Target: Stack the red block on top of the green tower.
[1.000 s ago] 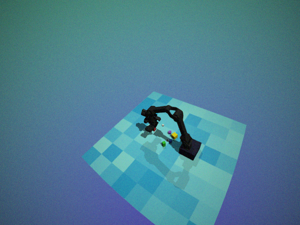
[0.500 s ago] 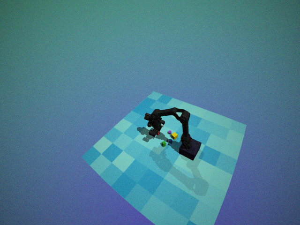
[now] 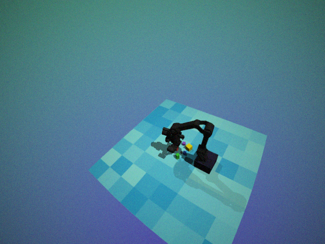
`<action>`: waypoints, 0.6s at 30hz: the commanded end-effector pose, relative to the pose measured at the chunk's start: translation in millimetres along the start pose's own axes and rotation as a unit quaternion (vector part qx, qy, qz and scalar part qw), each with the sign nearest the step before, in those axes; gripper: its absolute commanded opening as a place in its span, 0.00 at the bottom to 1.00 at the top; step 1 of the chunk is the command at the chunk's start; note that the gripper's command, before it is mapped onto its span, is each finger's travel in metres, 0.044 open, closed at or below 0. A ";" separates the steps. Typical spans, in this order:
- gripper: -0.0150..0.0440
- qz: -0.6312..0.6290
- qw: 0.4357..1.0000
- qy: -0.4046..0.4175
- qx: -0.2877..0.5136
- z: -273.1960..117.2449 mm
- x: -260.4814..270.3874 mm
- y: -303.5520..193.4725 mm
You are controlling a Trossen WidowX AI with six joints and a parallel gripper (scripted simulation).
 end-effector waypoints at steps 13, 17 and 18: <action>0.25 0.001 1.000 -0.002 0.001 38.4 -1.1 -9.3; 0.25 0.001 1.000 -0.002 0.001 52.9 -0.9 -9.1; 0.25 0.001 1.000 -0.002 0.001 58.0 -1.0 -9.3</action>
Point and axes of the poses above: the point midway between the two fingers, 35 mm back from their tips, its own z axis out along the fingers, its own x axis across the jaws, y = z × x, the point moved 2 cm from there along -z, back along the fingers, and after that the axes turned 9 degrees about z, right-handed, at the moved point
